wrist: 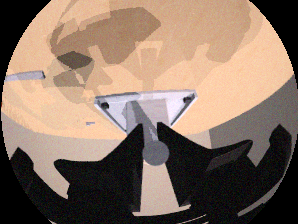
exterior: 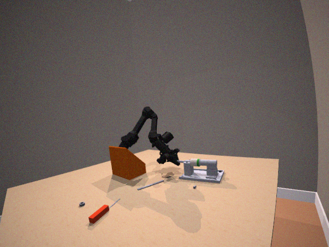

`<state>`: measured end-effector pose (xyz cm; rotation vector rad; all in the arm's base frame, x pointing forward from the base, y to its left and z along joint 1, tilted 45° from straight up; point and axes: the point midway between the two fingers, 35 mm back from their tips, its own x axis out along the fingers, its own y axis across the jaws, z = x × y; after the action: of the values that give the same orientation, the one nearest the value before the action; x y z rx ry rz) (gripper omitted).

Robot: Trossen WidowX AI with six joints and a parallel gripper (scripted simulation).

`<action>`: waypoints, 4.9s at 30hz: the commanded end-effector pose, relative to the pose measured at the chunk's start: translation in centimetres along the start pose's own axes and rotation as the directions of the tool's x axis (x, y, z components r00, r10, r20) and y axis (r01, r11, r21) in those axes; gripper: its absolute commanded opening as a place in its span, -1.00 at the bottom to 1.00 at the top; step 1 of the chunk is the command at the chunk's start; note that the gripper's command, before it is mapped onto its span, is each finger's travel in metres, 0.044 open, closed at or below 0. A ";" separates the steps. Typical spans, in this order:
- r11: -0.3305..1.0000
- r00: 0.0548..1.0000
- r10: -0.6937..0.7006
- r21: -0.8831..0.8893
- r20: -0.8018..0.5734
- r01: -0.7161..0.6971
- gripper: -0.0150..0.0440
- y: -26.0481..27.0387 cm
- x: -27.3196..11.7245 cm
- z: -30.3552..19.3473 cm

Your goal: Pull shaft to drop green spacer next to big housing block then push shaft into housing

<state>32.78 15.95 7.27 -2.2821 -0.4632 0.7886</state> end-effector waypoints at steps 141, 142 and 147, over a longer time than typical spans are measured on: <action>1.000 1.000 -0.001 0.004 0.002 0.001 -0.49 0.0 -1.1 1.2; 1.000 1.000 -0.001 0.004 0.002 0.001 -0.49 0.0 -1.1 1.2; 1.000 1.000 -0.001 0.004 0.002 0.001 -0.49 0.0 -1.2 1.2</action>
<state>31.17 15.92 7.04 -2.2811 -0.4632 0.7896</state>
